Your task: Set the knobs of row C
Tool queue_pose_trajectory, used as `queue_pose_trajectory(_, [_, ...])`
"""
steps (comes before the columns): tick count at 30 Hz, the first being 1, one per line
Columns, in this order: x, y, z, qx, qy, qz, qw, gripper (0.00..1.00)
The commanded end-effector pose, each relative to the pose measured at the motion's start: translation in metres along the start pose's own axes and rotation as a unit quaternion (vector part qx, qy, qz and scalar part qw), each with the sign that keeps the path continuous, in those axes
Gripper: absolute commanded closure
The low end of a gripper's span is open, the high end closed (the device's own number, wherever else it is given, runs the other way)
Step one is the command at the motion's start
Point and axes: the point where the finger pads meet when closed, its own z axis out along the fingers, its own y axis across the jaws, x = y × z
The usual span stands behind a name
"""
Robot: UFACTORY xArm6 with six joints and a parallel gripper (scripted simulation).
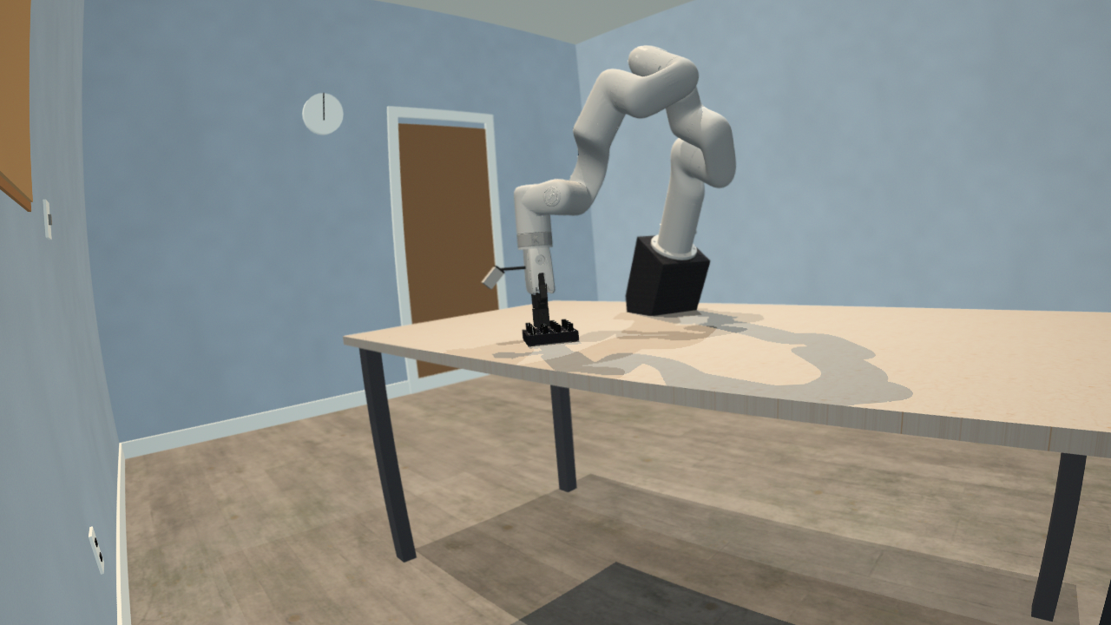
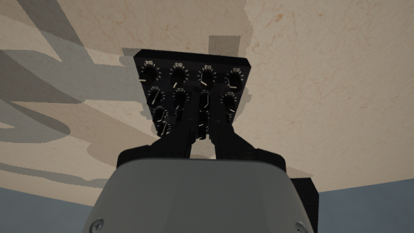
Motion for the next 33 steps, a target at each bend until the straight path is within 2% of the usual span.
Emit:
queue_pose_trajectory(1, [0.0012, -0.0005, -0.001, 0.0, 0.001, 0.0, 1.0, 0.92])
queue_pose_trajectory(33, [0.0012, -0.0005, -0.001, 0.0, 0.001, 0.006, 1.0, 0.92])
